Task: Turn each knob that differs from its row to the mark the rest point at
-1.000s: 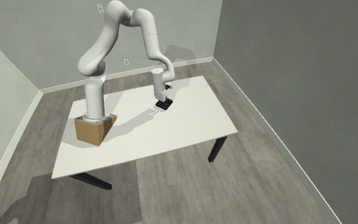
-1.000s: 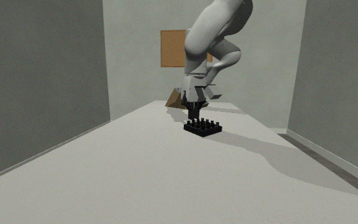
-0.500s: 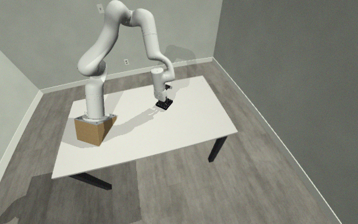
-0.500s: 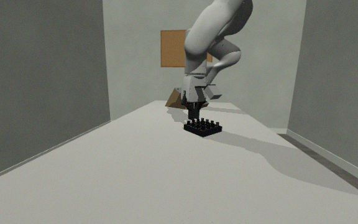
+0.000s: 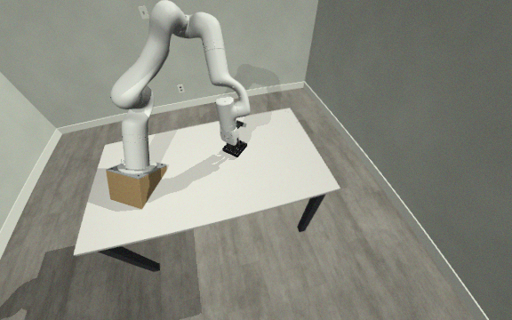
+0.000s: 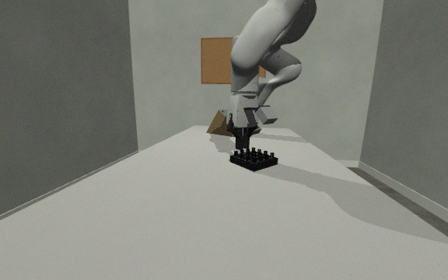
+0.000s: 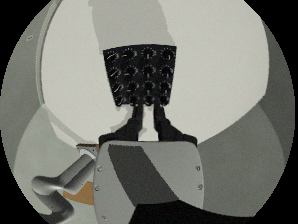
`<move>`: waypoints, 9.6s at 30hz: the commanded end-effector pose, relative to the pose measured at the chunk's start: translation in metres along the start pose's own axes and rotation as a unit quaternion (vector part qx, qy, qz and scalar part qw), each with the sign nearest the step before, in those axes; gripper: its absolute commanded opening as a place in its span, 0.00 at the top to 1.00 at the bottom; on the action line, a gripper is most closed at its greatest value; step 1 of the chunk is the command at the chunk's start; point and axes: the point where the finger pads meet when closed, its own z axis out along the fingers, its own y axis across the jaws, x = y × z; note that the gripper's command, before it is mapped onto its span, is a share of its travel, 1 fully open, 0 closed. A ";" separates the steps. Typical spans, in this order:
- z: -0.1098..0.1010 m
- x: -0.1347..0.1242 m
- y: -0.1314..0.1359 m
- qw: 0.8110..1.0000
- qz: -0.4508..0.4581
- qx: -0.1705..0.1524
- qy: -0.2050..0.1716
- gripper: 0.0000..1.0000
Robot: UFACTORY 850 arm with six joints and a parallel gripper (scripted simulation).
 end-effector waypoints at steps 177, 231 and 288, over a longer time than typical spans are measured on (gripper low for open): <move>0.012 0.000 0.001 0.877 -0.481 -0.001 0.000 0.92; 0.012 0.000 0.001 0.676 -0.737 -0.001 0.000 0.92; -0.022 0.000 0.001 0.675 -0.737 -0.001 0.000 0.81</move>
